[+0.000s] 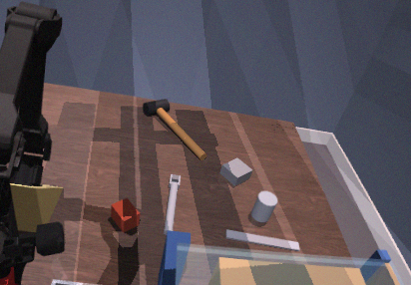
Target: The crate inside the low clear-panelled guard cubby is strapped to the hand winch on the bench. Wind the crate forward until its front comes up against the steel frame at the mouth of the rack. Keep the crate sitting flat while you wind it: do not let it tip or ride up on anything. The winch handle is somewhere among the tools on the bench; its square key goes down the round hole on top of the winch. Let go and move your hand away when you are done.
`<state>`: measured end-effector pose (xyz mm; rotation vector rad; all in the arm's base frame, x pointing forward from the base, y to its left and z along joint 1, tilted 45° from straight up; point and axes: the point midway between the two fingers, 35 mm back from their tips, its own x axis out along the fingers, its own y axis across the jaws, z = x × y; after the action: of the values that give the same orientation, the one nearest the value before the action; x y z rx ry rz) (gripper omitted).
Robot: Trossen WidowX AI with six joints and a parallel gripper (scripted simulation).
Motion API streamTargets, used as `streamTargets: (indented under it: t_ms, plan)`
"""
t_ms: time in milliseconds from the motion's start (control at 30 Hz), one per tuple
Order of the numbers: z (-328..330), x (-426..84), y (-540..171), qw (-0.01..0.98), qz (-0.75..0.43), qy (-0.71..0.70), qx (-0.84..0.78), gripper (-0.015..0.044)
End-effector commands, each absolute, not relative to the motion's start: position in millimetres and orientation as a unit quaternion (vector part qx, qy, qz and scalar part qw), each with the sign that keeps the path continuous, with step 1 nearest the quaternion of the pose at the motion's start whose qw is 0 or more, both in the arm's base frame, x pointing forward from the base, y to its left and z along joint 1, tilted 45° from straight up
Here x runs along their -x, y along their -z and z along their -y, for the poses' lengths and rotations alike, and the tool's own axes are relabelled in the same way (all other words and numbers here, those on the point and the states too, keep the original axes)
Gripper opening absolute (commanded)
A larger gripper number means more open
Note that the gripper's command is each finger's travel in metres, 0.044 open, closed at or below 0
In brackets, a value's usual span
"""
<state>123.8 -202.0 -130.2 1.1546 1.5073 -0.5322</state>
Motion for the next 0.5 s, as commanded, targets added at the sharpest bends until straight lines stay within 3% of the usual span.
streamTargets:
  t_ms: [0,467]
  plan:
    - [213.6,-125.6,140.1,0.558,-0.638,0.23,-0.478,0.0]
    - [234.1,-138.3,160.3,0.559,-0.637,0.23,-0.478,0.0]
